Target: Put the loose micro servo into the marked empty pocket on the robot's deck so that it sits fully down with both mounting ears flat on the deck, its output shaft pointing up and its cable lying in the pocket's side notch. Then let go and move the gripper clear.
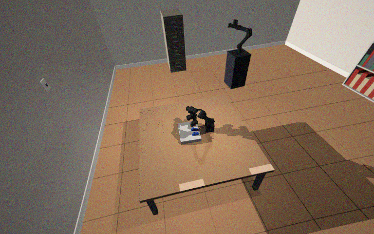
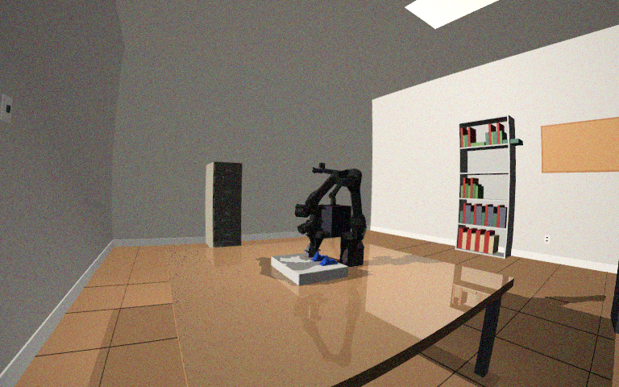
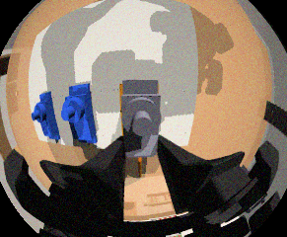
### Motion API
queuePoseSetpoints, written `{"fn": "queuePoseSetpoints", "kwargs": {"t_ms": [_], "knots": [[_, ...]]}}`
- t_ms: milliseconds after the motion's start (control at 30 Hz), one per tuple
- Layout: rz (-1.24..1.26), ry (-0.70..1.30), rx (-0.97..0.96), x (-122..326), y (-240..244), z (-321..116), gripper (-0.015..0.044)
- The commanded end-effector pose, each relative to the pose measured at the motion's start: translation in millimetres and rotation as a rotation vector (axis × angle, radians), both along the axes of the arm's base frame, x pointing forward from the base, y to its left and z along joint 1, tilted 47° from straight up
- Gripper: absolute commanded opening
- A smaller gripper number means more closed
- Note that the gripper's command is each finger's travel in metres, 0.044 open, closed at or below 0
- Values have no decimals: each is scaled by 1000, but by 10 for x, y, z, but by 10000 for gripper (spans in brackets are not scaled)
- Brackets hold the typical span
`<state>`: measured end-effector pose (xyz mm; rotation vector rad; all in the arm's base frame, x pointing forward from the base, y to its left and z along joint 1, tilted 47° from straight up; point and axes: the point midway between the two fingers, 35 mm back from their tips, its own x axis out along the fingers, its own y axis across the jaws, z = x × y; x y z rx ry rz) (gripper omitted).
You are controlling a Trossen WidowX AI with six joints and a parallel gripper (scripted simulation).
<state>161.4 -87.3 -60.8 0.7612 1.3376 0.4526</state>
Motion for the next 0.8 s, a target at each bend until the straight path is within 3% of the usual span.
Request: {"fn": "queuePoseSetpoints", "kwargs": {"t_ms": [0,767], "knots": [[-7,-1,2,9,26,-28,0],[-7,-1,3,57,188,-187,0]]}}
